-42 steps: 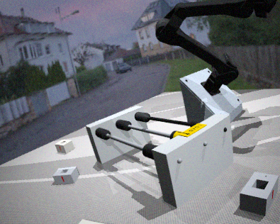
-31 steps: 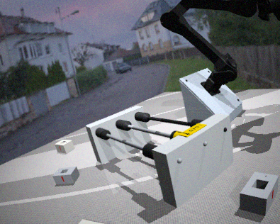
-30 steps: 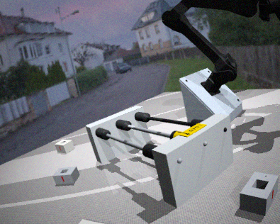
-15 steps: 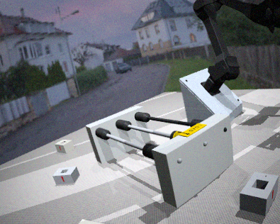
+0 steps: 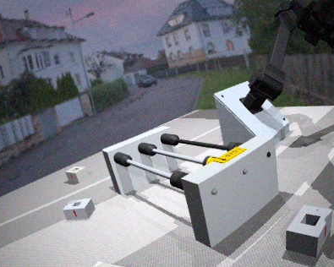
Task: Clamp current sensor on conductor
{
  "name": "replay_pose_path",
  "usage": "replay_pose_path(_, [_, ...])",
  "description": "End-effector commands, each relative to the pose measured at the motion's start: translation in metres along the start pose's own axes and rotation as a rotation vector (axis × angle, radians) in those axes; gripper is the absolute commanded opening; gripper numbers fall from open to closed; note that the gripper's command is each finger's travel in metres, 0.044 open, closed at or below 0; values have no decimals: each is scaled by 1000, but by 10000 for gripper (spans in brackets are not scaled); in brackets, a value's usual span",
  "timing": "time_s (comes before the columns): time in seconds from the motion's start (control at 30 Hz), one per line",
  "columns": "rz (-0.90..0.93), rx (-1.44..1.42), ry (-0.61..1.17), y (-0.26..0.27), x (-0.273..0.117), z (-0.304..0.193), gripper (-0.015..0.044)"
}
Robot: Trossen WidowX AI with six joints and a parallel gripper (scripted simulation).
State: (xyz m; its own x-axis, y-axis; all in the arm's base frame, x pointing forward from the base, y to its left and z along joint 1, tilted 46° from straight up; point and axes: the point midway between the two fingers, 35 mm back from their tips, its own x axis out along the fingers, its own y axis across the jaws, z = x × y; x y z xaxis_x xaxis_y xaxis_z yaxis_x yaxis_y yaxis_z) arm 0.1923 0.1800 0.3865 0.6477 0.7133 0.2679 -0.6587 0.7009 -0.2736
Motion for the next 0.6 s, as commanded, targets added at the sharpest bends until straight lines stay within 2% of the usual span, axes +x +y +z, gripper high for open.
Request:
replay_pose_path(0.0, [-181,35,113,-45,2,-34,440])
replay_pose_path(0.17, [-462,81,230,-117,-17,-72,440])
replay_pose_path(0.33, [-746,130,315,-182,-58,-103,440])
replay_pose_path(0.57, [-778,139,338,-190,-65,-109,440])
